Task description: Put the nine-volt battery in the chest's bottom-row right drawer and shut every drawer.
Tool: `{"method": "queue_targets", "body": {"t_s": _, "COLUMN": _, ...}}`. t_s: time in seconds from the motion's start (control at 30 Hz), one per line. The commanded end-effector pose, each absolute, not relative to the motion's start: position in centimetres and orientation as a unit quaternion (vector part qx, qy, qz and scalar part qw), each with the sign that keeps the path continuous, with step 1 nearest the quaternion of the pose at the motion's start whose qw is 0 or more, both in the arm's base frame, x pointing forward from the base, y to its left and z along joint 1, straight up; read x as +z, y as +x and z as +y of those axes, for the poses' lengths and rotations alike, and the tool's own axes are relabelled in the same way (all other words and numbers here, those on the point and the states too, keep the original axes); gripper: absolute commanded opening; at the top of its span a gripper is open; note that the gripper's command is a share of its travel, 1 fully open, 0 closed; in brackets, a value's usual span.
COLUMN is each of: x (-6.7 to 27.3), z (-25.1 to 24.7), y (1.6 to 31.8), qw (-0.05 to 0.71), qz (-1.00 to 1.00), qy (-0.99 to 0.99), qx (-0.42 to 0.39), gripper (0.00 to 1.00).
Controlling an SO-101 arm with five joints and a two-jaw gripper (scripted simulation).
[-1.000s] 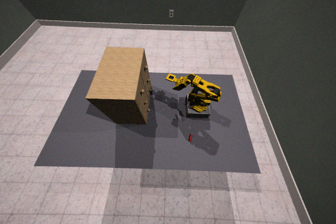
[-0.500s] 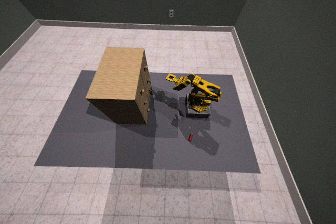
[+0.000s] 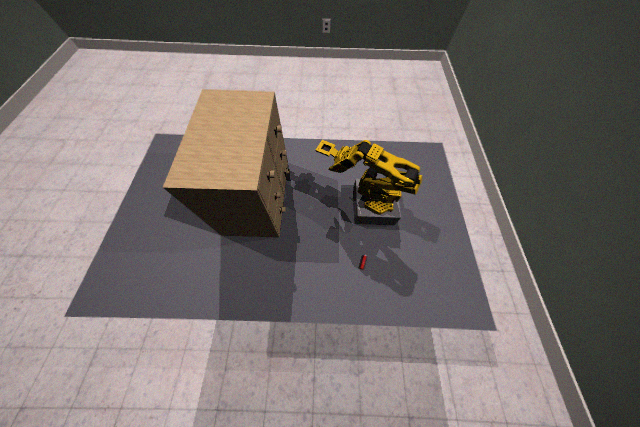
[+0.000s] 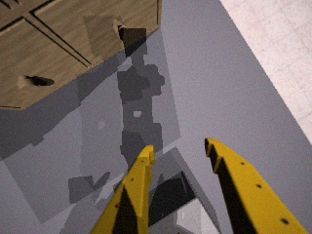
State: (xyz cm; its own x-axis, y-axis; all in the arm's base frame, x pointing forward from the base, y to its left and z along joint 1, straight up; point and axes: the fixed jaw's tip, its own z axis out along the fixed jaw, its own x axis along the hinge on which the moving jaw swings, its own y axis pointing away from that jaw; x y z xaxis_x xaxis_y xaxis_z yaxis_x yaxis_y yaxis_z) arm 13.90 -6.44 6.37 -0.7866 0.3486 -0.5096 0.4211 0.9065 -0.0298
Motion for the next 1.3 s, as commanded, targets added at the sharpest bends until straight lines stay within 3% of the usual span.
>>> {"method": "queue_targets", "body": {"t_s": 0.0, "x": 6.0, "z": -6.4, "y": 13.6, "qw": 0.246, "qz": 0.943, "qy": 0.215, "qx": -0.068, "gripper": 0.21}}
{"method": "queue_targets", "body": {"t_s": 0.3, "x": 6.0, "z": -6.4, "y": 13.6, "qw": 0.246, "qz": 0.943, "qy": 0.215, "qx": -0.068, "gripper": 0.21}}
{"method": "queue_targets", "body": {"t_s": 0.97, "x": 4.0, "z": -0.7, "y": 13.0, "qw": -0.002, "qz": 1.000, "qy": 0.028, "qx": 0.000, "gripper": 0.33}}
{"method": "queue_targets", "body": {"t_s": 1.27, "x": 4.0, "z": -0.7, "y": 13.0, "qw": -0.003, "qz": 1.000, "qy": 0.028, "qx": 0.000, "gripper": 0.38}}
